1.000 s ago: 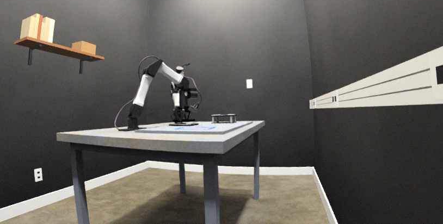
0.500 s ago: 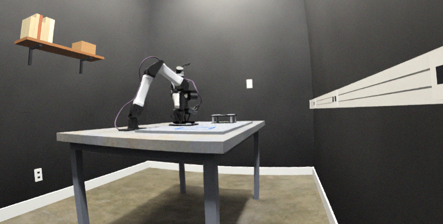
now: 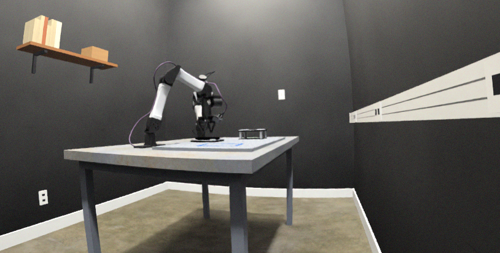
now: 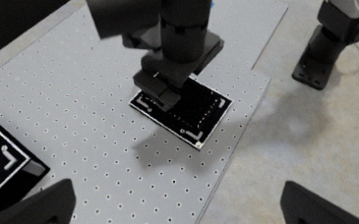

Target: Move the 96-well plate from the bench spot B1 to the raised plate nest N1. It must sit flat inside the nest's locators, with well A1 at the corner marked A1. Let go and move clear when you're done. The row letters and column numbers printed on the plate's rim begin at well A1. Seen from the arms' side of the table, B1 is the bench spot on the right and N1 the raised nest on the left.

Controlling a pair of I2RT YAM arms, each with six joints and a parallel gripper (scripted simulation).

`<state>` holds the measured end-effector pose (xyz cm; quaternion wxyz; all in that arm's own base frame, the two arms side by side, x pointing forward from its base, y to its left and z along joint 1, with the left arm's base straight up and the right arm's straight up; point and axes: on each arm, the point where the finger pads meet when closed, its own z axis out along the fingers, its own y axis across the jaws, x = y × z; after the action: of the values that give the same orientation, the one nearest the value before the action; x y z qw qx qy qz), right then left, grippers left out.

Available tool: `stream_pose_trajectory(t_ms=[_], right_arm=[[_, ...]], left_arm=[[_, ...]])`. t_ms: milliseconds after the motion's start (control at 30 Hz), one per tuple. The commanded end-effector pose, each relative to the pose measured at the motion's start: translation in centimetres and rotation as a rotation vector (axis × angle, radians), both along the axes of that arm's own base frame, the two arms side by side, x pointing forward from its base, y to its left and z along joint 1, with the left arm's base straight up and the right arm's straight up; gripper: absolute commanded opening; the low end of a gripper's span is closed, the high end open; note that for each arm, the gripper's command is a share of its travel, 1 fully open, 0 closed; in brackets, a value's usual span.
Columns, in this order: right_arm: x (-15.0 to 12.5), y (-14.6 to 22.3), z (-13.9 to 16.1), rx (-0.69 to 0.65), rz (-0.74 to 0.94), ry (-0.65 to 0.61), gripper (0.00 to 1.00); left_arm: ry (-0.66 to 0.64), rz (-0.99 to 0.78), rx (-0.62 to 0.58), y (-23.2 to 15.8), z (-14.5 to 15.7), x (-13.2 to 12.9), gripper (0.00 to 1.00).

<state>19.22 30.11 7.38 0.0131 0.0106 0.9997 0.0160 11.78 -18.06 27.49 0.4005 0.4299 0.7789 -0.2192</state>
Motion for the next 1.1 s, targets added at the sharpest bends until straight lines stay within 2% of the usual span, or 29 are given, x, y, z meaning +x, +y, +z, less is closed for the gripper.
stream_pose_trajectory(t_ms=[0,167,367,467,633,833,933,1067], right_arm=[[-0.1,-0.1,3.5,0.019,-0.003,-0.013,1.00],[-0.4,-0.5,6.1,0.038,0.054,-0.027,1.00],[-1.0,-1.7,7.5,0.063,0.113,-0.045,1.00],[-1.8,-3.1,9.5,0.108,0.182,-0.082,1.00],[-3.5,-5.8,13.4,0.198,0.313,-0.181,1.00],[-6.7,-11.0,17.9,0.327,0.498,-0.375,1.00],[-7.3,-11.9,18.4,0.345,0.527,-0.410,1.00],[-9.5,-15.4,19.7,0.408,0.633,-0.557,1.00]], left_arm=[[-0.001,-0.010,0.001,-0.6,-0.4,0.1,1.00],[0.046,0.022,0.006,-0.4,-0.2,0.0,1.00],[0.110,0.063,0.015,-1.0,-0.1,0.5,1.00],[0.194,0.117,0.039,-1.9,-0.3,1.1,1.00],[0.348,0.230,0.093,-4.2,-1.0,2.6,1.00],[0.563,0.433,0.202,-8.6,-3.7,5.5,1.00],[0.592,0.466,0.221,-9.4,-4.3,5.9,1.00],[0.689,0.590,0.293,-12.1,-7.2,7.6,1.00]])
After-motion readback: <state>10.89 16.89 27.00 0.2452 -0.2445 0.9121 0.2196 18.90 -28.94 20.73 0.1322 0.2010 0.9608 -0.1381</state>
